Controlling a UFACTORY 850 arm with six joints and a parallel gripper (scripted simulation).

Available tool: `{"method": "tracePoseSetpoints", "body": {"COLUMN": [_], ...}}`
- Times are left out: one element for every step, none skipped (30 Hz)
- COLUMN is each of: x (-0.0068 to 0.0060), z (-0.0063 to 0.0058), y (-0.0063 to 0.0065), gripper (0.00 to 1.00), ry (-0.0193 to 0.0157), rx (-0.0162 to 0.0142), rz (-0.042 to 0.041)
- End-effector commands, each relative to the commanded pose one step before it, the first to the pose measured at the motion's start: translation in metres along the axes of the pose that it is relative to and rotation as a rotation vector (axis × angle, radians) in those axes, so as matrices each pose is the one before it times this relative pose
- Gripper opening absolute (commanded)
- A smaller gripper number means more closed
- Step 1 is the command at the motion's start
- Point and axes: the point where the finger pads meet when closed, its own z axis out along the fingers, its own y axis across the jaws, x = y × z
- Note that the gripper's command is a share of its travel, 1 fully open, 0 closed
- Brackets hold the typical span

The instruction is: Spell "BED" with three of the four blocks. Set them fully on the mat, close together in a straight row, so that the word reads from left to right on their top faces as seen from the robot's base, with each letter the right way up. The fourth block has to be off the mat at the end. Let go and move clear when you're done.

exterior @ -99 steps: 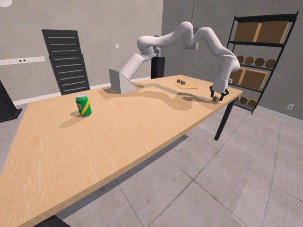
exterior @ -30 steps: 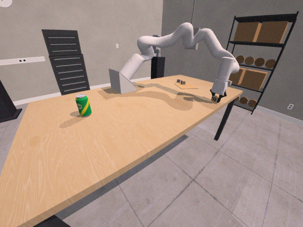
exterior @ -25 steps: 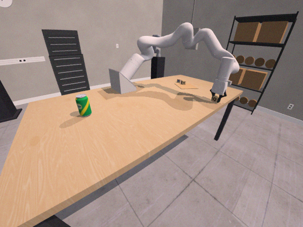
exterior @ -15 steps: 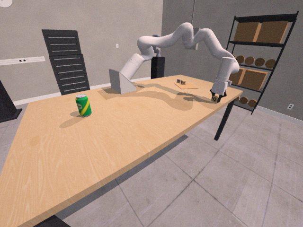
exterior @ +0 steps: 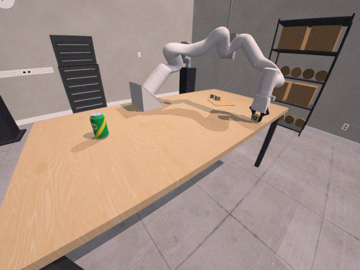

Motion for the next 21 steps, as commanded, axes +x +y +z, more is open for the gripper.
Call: {"method": "tracePoseSetpoints", "body": {"x": [0.00047, 0.00000, 0.00000, 0.00000, 0.00000, 0.00000, 0.00000, 0.00000, 0.00000, 0.00000, 0.00000, 0.00000, 0.00000, 0.00000, 0.00000, 0.00000, 0.00000, 0.00000, 0.00000, 0.00000, 0.00000], "z": [-0.00396, -0.00264, -0.00359, 0.00000, 0.00000, -0.00454, -0.00543, -0.00626, -0.00695, -0.00751, -0.00788, -0.00807, -0.00803, -0.00763, -0.00686, -0.00598, -0.00499, -0.00395, -0.00292, -0.00195, 0.00000], "y": [0.00048, 0.00000, 0.00000, 0.00000, 0.00000, 0.00000, 0.00000, 0.00000, 0.00000, 0.00000, 0.00000, 0.00000, 0.00000, 0.00000, 0.00000, 0.00000, 0.00000, 0.00000, 0.00000, 0.00000, 0.00000], "gripper": [0.41, 0.41, 0.41, 0.41, 0.41, 0.41, 0.41, 0.41, 0.41, 0.41, 0.41, 0.41, 0.41, 0.41, 0.41, 0.41, 0.41, 0.41, 0.41, 0.41, 0.41], "ry": [0.00077, 0.00000, 0.00000, 0.00000, 0.00000, 0.00000, 0.00000, 0.00000, 0.00000, 0.00000, 0.00000, 0.00000, 0.00000, 0.00000, 0.00000, 0.00000, 0.00000, 0.00000, 0.00000, 0.00000, 0.00000], "rx": [-0.00121, 0.00000, 0.00000, 0.00000, 0.00000, 0.00000, 0.00000, 0.00000, 0.00000, 0.00000, 0.00000, 0.00000, 0.00000, 0.00000, 0.00000, 0.00000, 0.00000, 0.00000, 0.00000, 0.00000, 0.00000], "rz": [-0.00046, 0.00000, 0.00000, 0.00000, 0.00000, 0.00000, 0.00000, 0.00000, 0.00000, 0.00000, 0.00000, 0.00000, 0.00000, 0.00000, 0.00000, 0.00000, 0.00000, 0.00000, 0.00000, 0.00000, 0.00000]}}
